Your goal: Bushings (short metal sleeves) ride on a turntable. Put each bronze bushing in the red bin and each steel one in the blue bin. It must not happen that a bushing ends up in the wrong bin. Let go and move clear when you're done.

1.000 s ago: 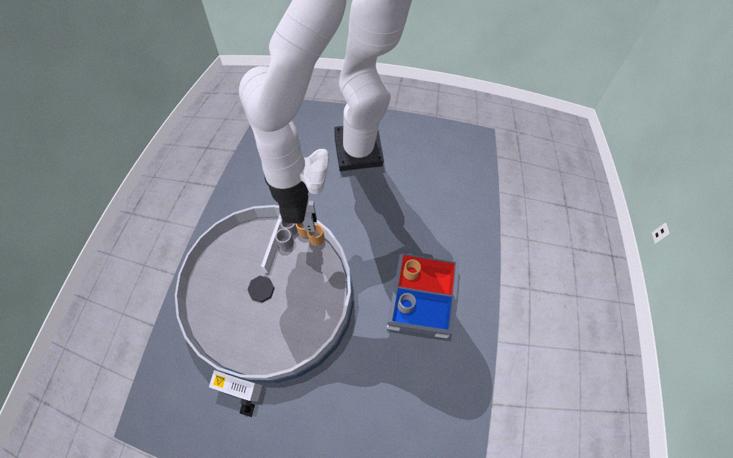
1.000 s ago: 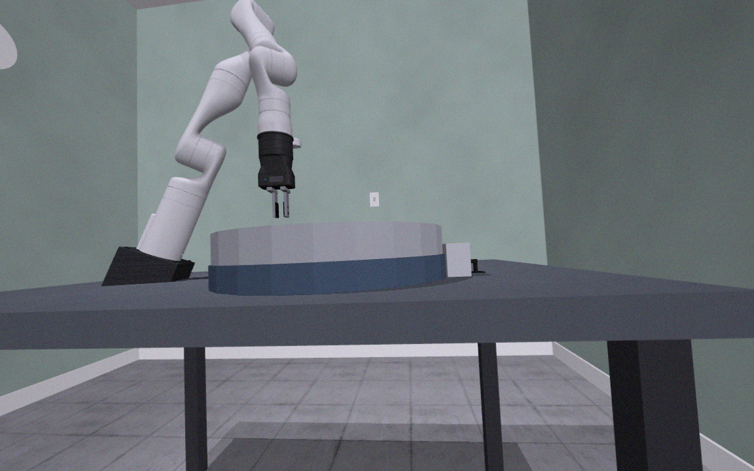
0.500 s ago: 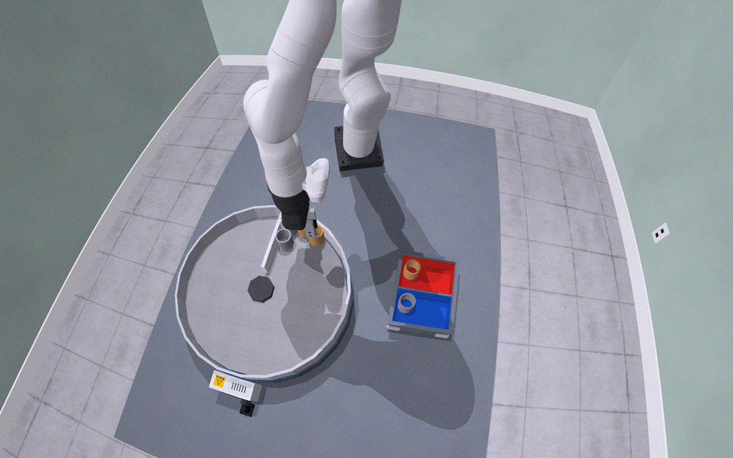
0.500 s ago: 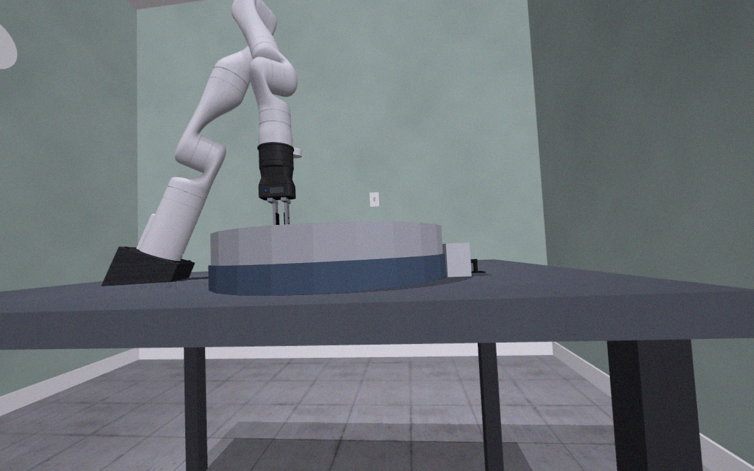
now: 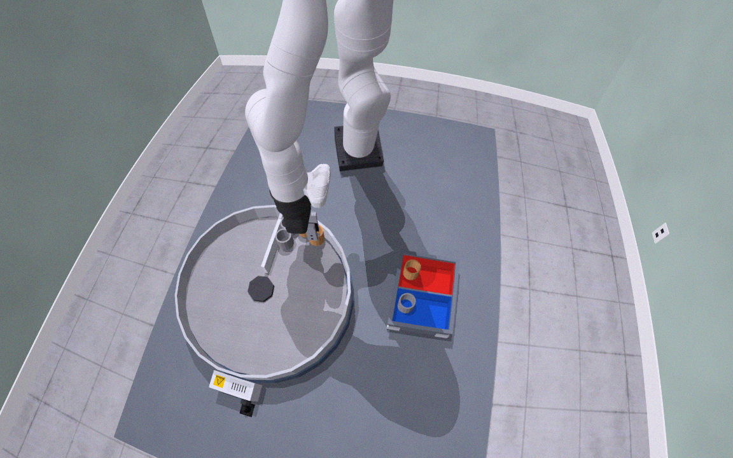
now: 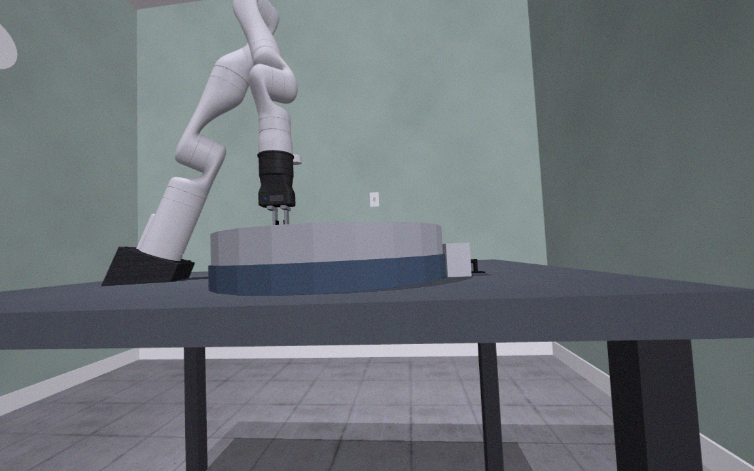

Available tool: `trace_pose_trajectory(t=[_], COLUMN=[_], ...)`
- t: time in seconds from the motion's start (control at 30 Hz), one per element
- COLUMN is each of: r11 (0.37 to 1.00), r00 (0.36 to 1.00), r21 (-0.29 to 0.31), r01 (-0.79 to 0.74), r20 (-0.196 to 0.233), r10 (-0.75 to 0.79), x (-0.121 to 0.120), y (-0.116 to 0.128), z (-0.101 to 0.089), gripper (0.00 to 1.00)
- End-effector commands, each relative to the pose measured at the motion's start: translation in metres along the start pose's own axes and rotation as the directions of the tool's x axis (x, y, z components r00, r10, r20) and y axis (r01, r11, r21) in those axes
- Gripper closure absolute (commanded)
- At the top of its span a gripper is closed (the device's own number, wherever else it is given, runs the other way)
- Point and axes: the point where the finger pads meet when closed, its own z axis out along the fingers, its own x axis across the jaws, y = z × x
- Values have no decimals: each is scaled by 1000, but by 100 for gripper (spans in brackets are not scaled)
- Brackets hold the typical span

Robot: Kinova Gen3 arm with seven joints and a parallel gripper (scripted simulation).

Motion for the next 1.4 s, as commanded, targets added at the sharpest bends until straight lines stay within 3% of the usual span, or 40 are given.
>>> trace_pose_trajectory(t=[0.0, 1.37], r11=[1000, 1000], r00=[1000, 1000], r21=[2, 2], r01=[-1, -1], r20=[1, 1], r10=[1, 1], x=[0, 0], y=[0, 0], z=[0, 27], gripper=[55, 55])
